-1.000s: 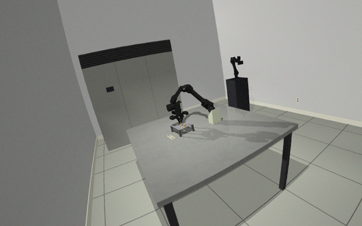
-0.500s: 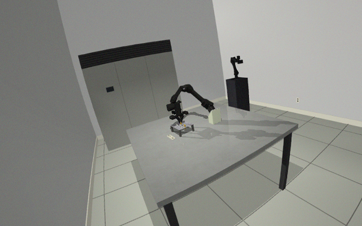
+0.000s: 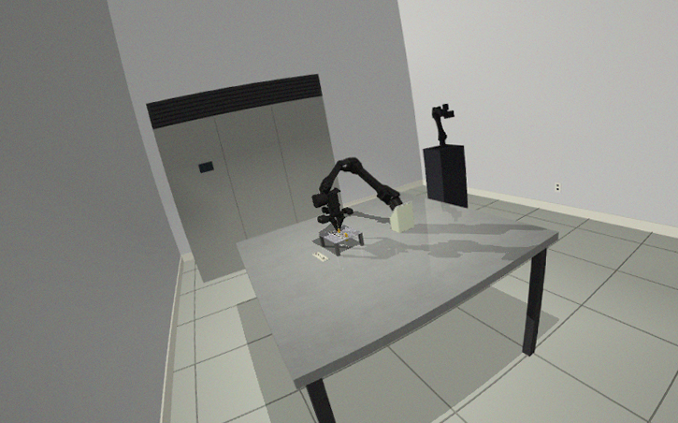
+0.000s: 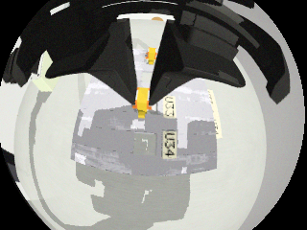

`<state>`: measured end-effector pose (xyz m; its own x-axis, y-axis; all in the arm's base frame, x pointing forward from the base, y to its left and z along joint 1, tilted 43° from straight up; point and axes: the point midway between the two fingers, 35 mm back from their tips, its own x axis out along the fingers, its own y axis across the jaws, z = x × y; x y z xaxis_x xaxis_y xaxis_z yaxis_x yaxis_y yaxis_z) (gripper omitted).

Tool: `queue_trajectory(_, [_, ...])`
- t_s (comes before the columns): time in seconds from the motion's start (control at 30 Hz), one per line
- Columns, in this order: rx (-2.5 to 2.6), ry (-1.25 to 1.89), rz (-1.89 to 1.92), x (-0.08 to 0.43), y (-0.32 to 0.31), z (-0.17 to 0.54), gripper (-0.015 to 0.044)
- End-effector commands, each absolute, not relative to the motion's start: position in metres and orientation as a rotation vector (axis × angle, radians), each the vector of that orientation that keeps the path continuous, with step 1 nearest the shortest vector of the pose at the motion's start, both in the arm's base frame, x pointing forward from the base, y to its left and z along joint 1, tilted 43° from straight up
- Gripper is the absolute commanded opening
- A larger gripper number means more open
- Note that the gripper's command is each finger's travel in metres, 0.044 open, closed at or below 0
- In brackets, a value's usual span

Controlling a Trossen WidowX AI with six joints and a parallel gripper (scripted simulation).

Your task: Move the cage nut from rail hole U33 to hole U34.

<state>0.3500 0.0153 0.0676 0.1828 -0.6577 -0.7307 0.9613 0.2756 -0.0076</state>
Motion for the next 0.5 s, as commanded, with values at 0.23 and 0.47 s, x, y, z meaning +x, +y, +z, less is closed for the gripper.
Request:
queue_trajectory(0.23, [0.521, 0.702, -1.202, 0.3486, 0.0151, 0.0671, 0.0033])
queue_trajectory(0.47, [0.525, 0.698, -1.191, 0.3481, 0.0150, 0.0670, 0.0033])
